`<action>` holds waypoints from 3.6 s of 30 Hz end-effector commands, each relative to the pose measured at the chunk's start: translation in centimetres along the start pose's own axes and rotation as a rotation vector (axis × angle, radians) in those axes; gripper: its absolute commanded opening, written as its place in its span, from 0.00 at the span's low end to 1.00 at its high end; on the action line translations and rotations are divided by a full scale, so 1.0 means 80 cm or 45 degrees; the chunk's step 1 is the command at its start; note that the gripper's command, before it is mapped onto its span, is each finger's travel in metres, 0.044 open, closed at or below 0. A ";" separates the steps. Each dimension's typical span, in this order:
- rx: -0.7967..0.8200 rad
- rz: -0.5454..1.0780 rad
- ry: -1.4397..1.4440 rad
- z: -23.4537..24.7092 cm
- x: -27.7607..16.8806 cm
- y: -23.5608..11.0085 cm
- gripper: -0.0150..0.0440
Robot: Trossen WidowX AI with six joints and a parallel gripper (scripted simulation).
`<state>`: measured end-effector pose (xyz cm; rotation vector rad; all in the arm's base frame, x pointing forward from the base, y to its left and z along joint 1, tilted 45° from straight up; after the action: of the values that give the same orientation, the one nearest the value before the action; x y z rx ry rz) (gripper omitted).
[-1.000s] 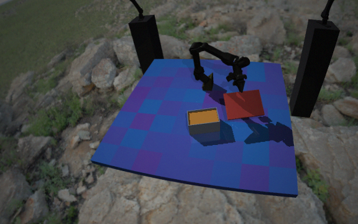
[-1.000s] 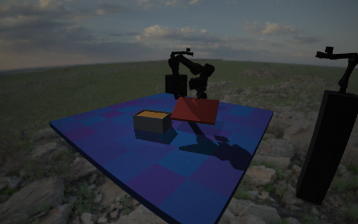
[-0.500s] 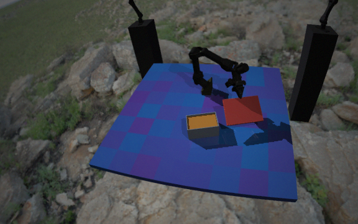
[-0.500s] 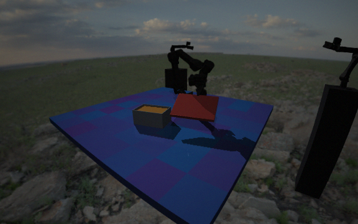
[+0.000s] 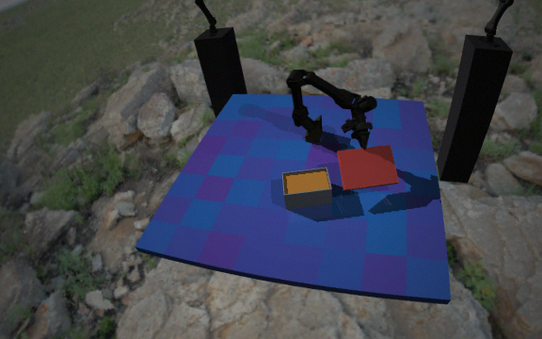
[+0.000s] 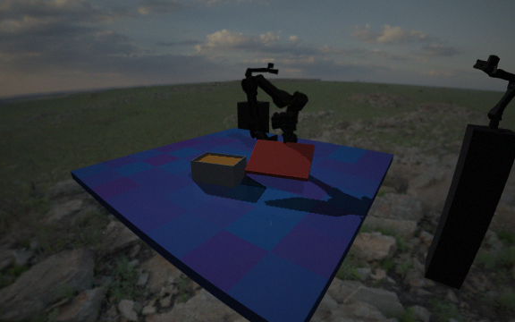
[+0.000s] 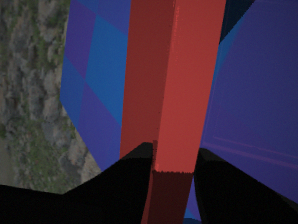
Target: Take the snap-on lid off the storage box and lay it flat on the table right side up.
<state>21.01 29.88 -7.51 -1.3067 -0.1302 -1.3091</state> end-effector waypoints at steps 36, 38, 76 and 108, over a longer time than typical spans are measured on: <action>0.007 -0.008 -0.003 -0.029 -0.002 0.025 0.25; 0.007 -0.008 -0.003 -0.031 -0.002 0.027 0.25; 0.007 -0.009 -0.003 -0.060 -0.005 0.051 0.25; 0.007 -0.010 -0.004 -0.084 -0.007 0.072 0.25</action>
<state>21.27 24.62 -13.22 -1.2747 -0.1457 -1.3142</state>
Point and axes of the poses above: the point midway between the two fingers, 35 mm back from their tips, its own y axis out along the fingers, its own z axis across the jaws, x = y × z, the point moved 5 cm from there along -y, back along the fingers, and after that the axes turned 6 degrees about -y, right-handed, at the moved point
